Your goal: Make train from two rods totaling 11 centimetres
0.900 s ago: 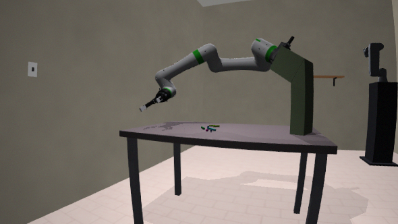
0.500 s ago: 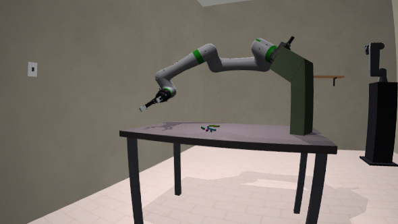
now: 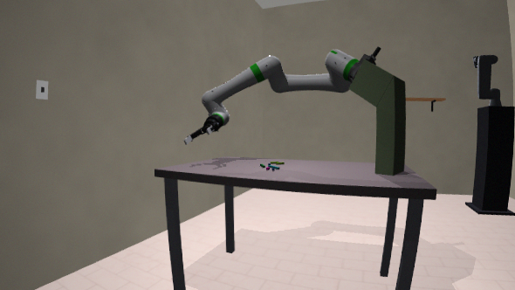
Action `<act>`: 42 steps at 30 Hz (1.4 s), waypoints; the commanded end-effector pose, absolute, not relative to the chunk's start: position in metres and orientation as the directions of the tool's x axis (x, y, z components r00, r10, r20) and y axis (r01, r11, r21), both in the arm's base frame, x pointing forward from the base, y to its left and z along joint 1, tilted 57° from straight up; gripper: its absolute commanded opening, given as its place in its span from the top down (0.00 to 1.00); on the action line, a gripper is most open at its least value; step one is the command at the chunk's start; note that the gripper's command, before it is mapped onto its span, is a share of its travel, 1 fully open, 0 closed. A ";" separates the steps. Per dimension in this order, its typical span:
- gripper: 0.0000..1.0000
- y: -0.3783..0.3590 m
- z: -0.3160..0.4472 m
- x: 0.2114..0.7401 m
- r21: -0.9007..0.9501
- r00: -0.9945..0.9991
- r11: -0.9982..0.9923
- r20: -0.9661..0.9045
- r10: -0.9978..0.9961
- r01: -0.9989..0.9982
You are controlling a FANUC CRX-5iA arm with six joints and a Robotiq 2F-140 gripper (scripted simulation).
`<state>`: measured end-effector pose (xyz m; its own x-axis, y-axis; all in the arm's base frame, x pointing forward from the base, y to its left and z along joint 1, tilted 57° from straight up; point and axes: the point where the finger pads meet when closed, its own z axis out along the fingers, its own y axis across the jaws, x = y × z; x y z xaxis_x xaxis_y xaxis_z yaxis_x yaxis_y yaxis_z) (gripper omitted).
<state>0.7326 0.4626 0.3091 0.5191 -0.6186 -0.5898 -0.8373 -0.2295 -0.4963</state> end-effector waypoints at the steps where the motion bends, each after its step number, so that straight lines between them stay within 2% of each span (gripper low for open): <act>1: 0.00 0.428 0.302 0.723 -0.525 0.587 -0.315 -0.504 -0.633 -0.791; 17: 0.00 0.285 0.278 0.672 -0.486 0.805 -0.659 -0.185 -0.564 -0.574; 24: 0.00 0.240 0.273 0.651 -0.434 0.857 -0.752 -0.107 -0.504 -0.496; 25: 0.00 0.214 0.271 0.639 -0.398 0.884 -0.799 -0.069 -0.463 -0.450; 39: 0.00 0.096 0.267 0.569 -0.189 0.974 -0.958 0.028 -0.226 -0.217; 41: 0.00 0.096 0.267 0.569 -0.189 0.974 -0.958 0.028 -0.226 -0.217; 42: 0.00 0.072 0.268 0.553 -0.141 0.985 -0.976 0.031 -0.171 -0.165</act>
